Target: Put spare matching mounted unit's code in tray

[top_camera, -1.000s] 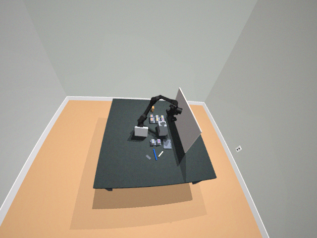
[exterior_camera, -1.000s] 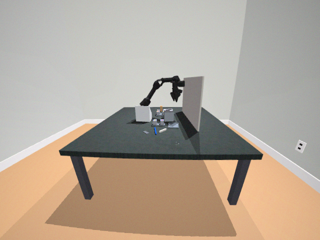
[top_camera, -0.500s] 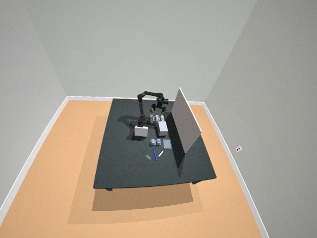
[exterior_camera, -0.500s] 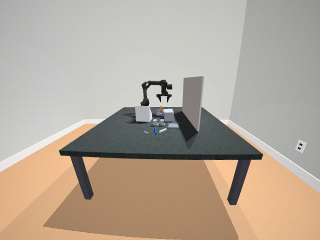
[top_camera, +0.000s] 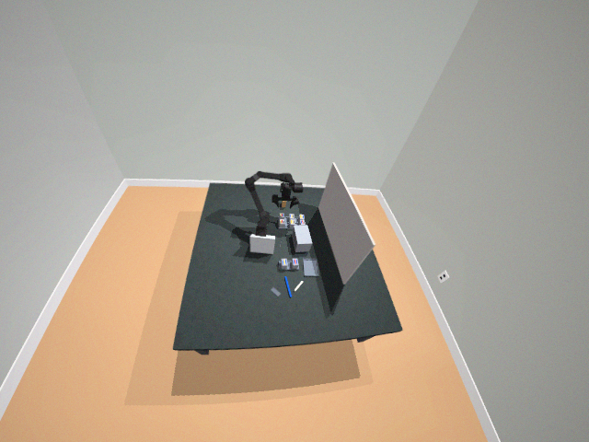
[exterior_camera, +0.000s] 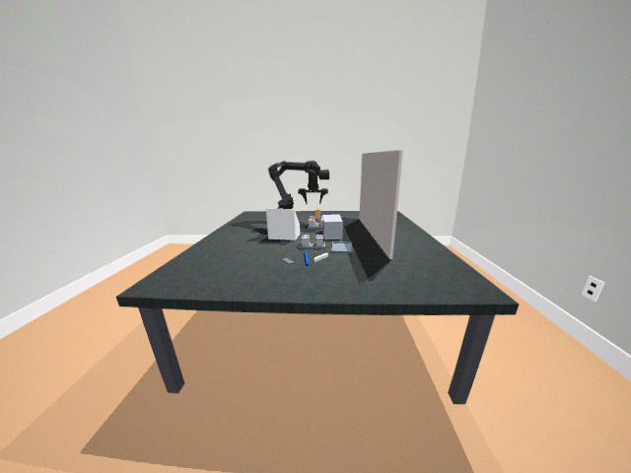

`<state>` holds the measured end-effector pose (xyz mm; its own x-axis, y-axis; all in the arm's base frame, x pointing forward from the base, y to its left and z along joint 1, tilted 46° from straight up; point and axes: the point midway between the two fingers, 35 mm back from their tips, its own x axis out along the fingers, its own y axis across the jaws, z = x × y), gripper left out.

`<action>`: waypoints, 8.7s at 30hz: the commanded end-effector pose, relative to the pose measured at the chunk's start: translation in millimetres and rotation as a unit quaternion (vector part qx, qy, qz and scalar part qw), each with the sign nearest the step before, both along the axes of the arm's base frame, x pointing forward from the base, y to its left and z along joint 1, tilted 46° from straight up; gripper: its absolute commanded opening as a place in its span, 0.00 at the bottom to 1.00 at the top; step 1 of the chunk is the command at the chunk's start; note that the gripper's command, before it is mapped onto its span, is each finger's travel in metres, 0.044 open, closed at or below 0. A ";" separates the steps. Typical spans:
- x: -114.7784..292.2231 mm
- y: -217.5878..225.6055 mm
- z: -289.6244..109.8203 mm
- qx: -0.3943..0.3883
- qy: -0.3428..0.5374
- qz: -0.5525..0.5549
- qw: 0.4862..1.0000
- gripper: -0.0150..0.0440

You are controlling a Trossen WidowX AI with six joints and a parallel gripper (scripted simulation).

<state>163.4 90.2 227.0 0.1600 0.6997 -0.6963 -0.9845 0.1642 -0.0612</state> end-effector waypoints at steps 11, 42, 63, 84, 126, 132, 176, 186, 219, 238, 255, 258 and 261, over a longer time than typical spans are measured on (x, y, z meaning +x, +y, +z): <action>-3.6 27.9 -26.7 0.002 -0.005 0.003 1.000 0.76; 8.3 54.9 -57.4 -0.003 -0.004 0.005 1.000 0.76; 10.8 80.2 -79.2 0.004 -0.005 0.003 1.000 0.76; 10.1 82.7 -80.6 0.006 -0.006 0.005 1.000 0.46; -1.2 27.5 -30.5 0.000 -0.002 0.002 1.000 0.25; -1.1 14.2 -17.7 -0.004 -0.004 0.002 1.000 0.25; 103.7 -96.2 -22.1 -0.028 -0.001 -0.015 0.999 0.25; 131.1 -133.7 -46.2 -0.033 0.001 -0.013 0.999 0.25; 162.5 -265.9 -173.6 -0.014 0.024 -0.034 0.999 0.25; 148.9 -323.9 -260.2 -0.011 -0.003 -0.001 1.000 0.25; 150.1 -322.6 -273.5 -0.011 -0.007 0.003 1.000 0.25; 151.0 -321.0 -275.6 -0.011 -0.007 0.003 1.000 0.25; 151.8 -319.4 -277.7 -0.011 -0.007 0.002 1.000 0.25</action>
